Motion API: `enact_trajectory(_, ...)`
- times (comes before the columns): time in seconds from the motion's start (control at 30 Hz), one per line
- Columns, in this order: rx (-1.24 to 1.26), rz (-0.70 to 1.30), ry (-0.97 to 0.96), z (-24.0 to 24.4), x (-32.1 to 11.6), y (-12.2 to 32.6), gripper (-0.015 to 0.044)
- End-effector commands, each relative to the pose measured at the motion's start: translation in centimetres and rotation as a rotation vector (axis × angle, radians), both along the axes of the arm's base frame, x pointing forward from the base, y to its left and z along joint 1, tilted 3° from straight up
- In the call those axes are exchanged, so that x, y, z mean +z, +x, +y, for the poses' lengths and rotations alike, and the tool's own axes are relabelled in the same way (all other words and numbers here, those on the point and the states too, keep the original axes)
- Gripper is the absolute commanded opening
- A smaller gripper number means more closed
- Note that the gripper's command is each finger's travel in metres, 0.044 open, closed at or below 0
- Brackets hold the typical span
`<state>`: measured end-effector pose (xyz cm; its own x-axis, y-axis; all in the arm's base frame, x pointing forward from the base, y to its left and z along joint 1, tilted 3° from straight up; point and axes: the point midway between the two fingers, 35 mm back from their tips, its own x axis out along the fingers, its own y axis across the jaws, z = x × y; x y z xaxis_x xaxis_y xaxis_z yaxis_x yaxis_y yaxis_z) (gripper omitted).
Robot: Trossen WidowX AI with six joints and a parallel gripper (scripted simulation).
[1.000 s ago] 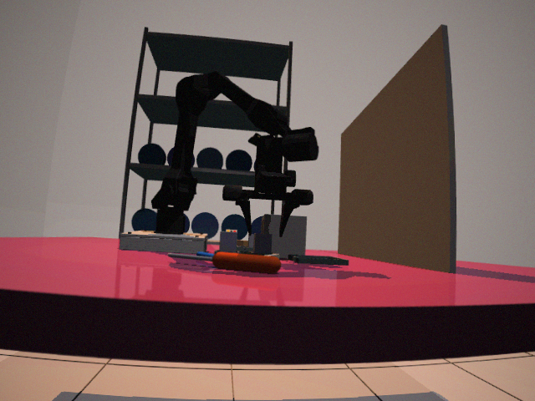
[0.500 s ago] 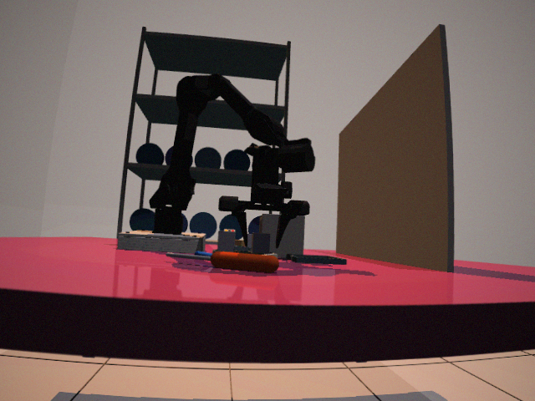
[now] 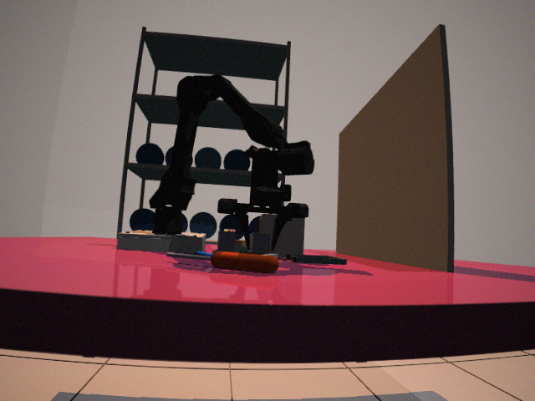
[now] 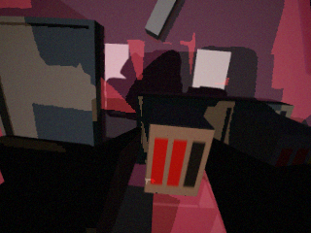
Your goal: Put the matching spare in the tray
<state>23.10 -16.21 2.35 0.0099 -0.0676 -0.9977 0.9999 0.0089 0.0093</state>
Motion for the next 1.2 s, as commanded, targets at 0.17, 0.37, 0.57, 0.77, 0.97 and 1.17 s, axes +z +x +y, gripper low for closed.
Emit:
enact_trajectory(0.17,0.000,-0.001,0.000,0.0,0.0,0.0,0.0129)
enact_trajectory(0.37,0.000,-0.001,0.000,0.0,0.0,0.0,0.0010)
enact_trajectory(0.57,0.000,-0.001,0.000,0.0,0.0,0.0,0.0000)
enact_trajectory(0.77,0.001,-0.001,0.001,0.0,1.6,0.2,0.0000)
enact_trajectory(0.97,0.002,-0.003,0.003,0.2,5.6,0.2,0.0000)
enact_trajectory(1.17,0.003,-0.004,0.004,0.6,7.9,-0.1,0.0000)
